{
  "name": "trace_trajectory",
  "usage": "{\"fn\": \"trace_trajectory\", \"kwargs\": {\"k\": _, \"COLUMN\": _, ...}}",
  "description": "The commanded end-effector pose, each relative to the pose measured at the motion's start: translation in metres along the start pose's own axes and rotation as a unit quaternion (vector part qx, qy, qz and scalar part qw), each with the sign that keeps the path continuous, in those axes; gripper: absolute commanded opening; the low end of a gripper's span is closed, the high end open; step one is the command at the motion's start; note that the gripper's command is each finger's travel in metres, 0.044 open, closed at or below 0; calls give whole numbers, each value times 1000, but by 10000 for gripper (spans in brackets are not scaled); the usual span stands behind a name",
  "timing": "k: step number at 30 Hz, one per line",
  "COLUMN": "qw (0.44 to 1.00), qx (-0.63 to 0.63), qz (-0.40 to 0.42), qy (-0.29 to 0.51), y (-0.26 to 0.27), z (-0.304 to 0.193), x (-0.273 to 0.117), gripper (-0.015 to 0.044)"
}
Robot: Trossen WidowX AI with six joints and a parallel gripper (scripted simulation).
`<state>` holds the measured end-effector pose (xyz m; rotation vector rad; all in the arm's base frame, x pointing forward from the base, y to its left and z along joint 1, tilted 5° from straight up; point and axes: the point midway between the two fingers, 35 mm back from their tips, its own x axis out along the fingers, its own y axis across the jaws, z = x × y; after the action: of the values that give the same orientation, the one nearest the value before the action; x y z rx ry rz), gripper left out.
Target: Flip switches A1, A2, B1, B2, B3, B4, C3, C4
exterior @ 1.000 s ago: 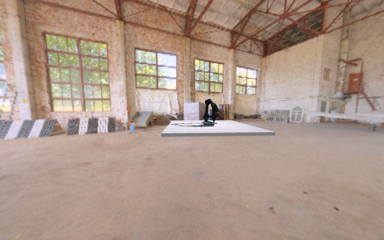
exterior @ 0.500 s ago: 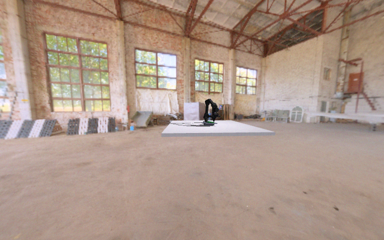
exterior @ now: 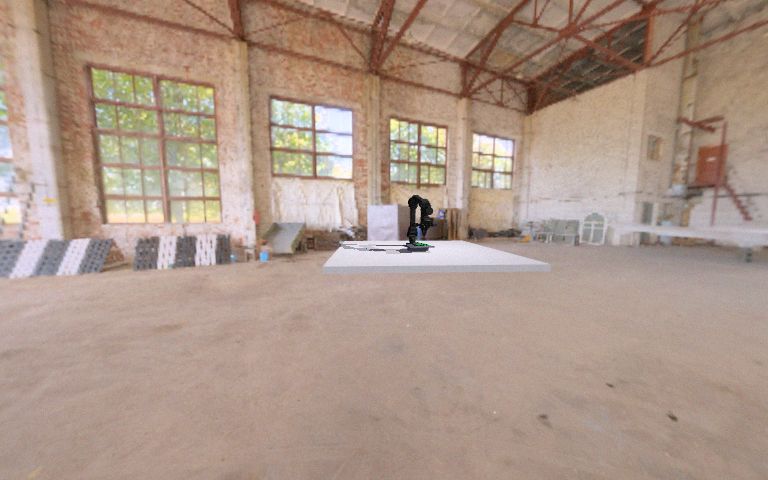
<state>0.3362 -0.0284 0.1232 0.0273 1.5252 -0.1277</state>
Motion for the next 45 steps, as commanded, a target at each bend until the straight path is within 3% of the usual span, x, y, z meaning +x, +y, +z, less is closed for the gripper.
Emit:
{"fn": "trace_trajectory", "kwargs": {"k": 1, "qw": 1000, "qx": -5, "qz": -2, "qy": 0, "y": -2, "z": -4, "x": 9, "gripper": 0}}
{"fn": "trace_trajectory", "kwargs": {"k": 5, "qw": 1000, "qx": -5, "qz": -2, "qy": -10, "y": -2, "z": -5, "x": 36, "gripper": 0}}
{"fn": "trace_trajectory", "kwargs": {"k": 45, "qw": 1000, "qx": -5, "qz": -2, "qy": -10, "y": -2, "z": -5, "x": 60, "gripper": 0}}
